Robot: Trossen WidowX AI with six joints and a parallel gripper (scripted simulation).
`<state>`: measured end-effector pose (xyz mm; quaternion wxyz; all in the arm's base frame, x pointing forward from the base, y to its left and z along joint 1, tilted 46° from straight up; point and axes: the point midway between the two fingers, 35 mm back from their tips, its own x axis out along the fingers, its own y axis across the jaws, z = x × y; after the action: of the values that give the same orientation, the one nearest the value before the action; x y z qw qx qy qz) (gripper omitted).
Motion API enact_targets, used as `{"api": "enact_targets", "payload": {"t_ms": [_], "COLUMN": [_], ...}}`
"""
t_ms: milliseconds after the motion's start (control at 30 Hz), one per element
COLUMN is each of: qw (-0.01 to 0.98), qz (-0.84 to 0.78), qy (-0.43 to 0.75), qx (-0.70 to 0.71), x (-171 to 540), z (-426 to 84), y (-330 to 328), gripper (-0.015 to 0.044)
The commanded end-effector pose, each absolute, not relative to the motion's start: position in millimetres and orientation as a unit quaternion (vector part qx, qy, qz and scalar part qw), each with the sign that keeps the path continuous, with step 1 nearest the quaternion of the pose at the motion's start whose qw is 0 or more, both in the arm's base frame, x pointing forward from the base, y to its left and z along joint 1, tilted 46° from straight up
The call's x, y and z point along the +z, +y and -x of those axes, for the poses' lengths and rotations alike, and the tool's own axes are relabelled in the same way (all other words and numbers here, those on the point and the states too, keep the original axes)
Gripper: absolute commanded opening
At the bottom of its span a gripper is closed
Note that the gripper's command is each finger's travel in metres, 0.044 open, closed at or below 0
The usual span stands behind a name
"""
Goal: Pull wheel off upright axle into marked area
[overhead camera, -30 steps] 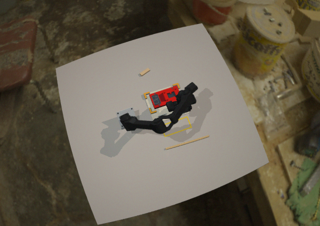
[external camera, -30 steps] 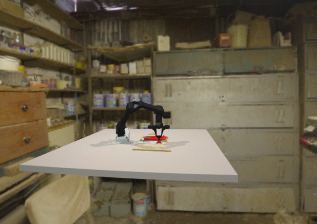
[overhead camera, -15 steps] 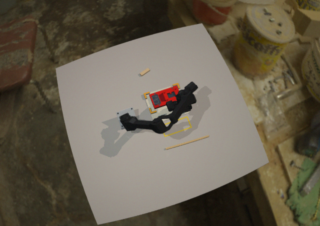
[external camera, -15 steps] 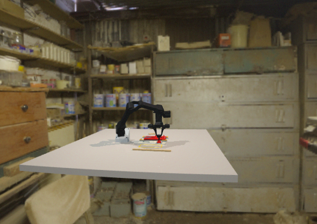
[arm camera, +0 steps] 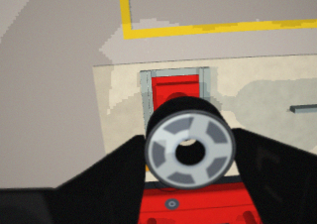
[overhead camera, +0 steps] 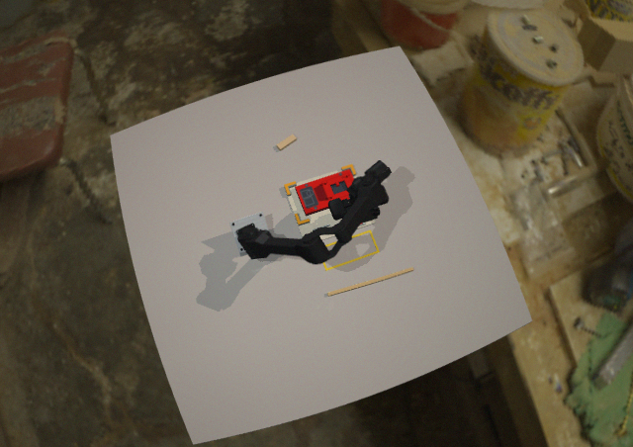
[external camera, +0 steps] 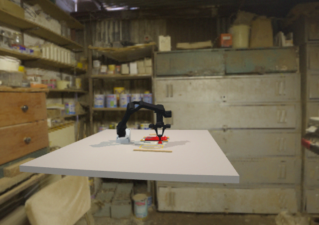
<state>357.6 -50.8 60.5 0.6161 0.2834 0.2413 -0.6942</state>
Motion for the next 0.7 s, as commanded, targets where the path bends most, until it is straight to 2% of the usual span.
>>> {"api": "enact_targets", "payload": {"t_ms": [0, 333, 667], "qw": [0.615, 0.615, 0.616], "qz": [-0.288, -0.288, -0.285], "qy": [0.241, 0.241, 0.242], "qx": [-0.693, -0.693, -0.693], "x": [65, 87, 103], "z": [-359, -360, -344], "y": [-45, -25, -45], "gripper": [0.0000, 0.0000, 0.0000]}}
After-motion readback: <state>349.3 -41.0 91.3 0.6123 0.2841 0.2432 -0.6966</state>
